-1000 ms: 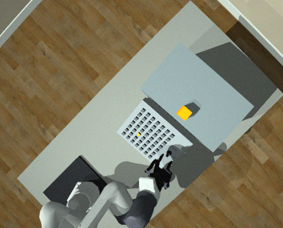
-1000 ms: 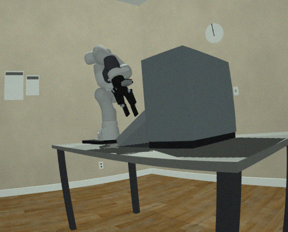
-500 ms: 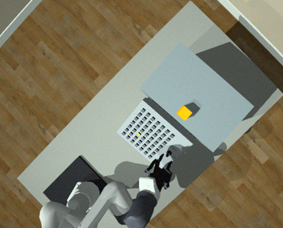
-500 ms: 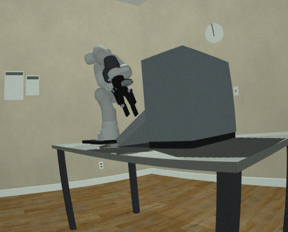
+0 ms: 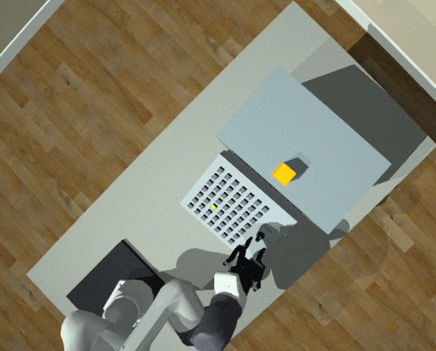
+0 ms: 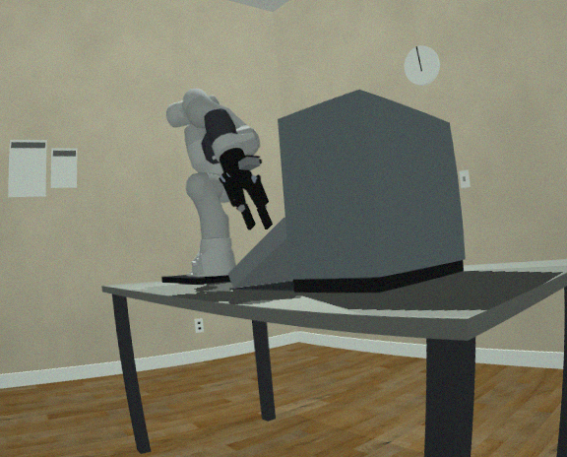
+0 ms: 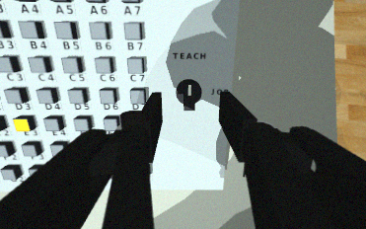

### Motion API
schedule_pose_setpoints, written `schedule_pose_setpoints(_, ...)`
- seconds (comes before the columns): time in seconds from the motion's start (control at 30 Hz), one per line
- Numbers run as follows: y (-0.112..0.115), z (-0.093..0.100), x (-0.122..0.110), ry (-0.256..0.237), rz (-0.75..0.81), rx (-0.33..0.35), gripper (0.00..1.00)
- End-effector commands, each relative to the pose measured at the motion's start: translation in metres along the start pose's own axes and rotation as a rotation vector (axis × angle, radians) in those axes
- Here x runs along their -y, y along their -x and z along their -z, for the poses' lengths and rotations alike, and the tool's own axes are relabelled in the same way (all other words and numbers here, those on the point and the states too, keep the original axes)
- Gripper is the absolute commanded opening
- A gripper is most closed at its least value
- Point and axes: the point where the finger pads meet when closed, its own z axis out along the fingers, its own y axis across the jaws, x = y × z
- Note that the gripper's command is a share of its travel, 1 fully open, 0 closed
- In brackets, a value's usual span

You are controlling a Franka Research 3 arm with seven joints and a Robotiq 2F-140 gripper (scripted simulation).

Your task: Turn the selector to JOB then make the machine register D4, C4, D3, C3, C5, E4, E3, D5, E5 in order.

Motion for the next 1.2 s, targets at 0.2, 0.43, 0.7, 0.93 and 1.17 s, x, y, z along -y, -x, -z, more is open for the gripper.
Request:
schedule_pose_setpoints(0.2, 0.0006, -0.0002, -0.0005, 0.0, -0.01, 0.002, 0.4)
schedule_pose_setpoints(0.43, 0.0006, -0.0002, -0.0005, 0.0, -0.01, 0.002, 0.4)
schedule_pose_setpoints(0.7, 0.0006, -0.0003, -0.0005, 0.0, -0.01, 0.002, 0.4)
schedule_pose_setpoints(0.93, 0.0006, -0.0013, -0.0005, 0.0, -0.01, 0.002, 0.4)
schedule_pose_setpoints(1.17, 0.0006, -0.0065, -0.0004, 0.0, -0.01, 0.002, 0.4)
